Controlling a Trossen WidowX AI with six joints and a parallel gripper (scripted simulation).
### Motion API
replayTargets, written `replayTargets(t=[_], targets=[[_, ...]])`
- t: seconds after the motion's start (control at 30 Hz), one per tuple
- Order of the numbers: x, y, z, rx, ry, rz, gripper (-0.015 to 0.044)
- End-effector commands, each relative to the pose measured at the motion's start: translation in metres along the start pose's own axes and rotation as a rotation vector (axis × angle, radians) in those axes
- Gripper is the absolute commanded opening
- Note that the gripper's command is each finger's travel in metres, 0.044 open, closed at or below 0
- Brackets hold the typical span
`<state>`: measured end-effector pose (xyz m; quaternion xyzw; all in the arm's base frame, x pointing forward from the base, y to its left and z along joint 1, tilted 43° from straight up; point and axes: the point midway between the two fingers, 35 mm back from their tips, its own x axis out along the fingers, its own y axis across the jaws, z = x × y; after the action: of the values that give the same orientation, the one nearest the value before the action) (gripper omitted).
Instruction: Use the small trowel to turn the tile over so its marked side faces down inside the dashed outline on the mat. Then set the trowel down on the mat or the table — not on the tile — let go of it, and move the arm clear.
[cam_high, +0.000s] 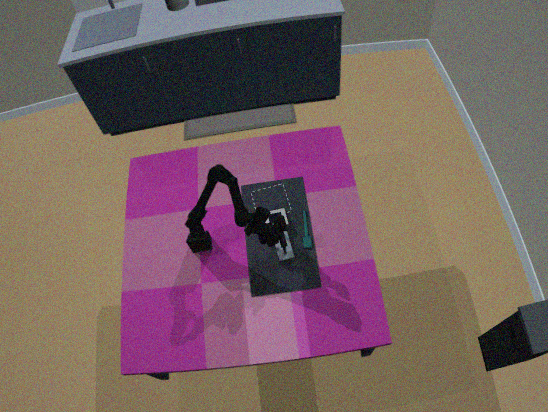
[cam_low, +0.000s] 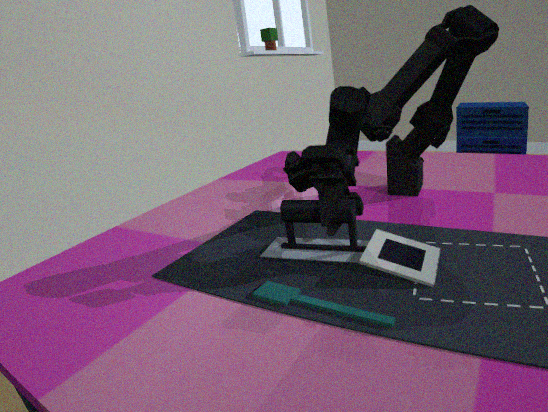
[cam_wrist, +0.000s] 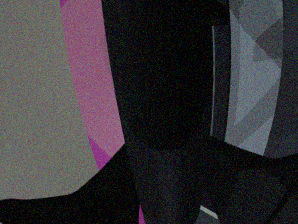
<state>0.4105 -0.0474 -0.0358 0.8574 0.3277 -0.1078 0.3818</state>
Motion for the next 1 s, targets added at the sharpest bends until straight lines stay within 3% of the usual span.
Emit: replayTargets(t=[0.0, 0.97], targets=[[-0.009, 0.018, -0.007, -0.020, 0.007, 0.028, 0.0000], [-0.032, 0.043, -0.069, -0.019, 0.008, 0.027, 0.0000]])
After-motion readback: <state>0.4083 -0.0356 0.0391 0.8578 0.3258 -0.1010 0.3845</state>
